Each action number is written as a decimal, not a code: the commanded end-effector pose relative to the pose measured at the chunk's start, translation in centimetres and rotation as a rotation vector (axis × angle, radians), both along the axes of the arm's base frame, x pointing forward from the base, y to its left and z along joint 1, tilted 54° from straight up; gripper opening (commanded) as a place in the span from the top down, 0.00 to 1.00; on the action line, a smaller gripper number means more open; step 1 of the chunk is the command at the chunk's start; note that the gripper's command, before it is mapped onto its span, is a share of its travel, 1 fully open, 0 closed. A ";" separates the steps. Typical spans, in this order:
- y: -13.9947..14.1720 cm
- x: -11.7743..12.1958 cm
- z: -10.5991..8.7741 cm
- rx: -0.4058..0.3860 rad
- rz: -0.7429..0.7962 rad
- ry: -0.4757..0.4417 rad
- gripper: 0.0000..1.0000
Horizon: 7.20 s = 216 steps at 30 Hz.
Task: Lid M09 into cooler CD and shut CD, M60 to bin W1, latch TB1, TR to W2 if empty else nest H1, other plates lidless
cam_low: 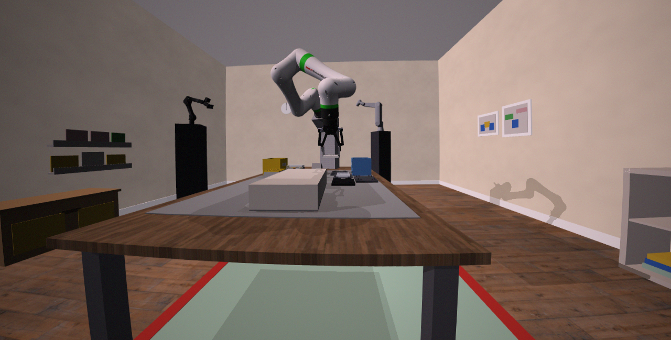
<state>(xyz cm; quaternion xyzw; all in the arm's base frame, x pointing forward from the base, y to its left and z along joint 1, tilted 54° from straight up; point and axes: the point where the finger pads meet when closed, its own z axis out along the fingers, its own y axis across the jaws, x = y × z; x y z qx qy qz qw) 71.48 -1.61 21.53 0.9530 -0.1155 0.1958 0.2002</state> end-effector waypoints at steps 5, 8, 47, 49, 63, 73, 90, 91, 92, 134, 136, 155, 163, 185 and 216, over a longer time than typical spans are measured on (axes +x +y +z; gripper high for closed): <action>-1.7 -1.4 -0.3 0.000 0.001 -0.001 1.00; -2.3 -1.9 -0.4 0.000 0.001 -0.001 1.00; -9.0 -7.4 -1.7 0.000 0.001 -0.001 1.00; -9.4 -7.8 -1.8 0.000 0.001 -0.001 1.00; -11.8 -9.8 -2.2 0.000 0.001 -0.001 1.00; -13.9 -11.4 -2.6 0.000 0.001 -0.001 1.00; -16.9 -14.0 -3.2 0.000 0.001 -0.001 1.00; -17.1 -14.1 -3.2 0.000 0.001 -0.001 1.00; -17.3 -14.3 -3.2 0.000 0.001 -0.001 1.00; -24.7 -20.3 -4.6 0.000 0.001 -0.001 1.00; -25.1 -20.7 -4.7 0.000 0.001 -0.001 1.00; -28.6 -23.5 -5.4 0.000 0.001 -0.001 1.00; -30.0 -24.7 -5.6 0.000 0.001 -0.001 1.00; -33.8 -27.9 -6.4 0.000 0.001 -0.001 1.00; -39.3 -32.4 -7.4 0.000 0.001 -0.001 1.00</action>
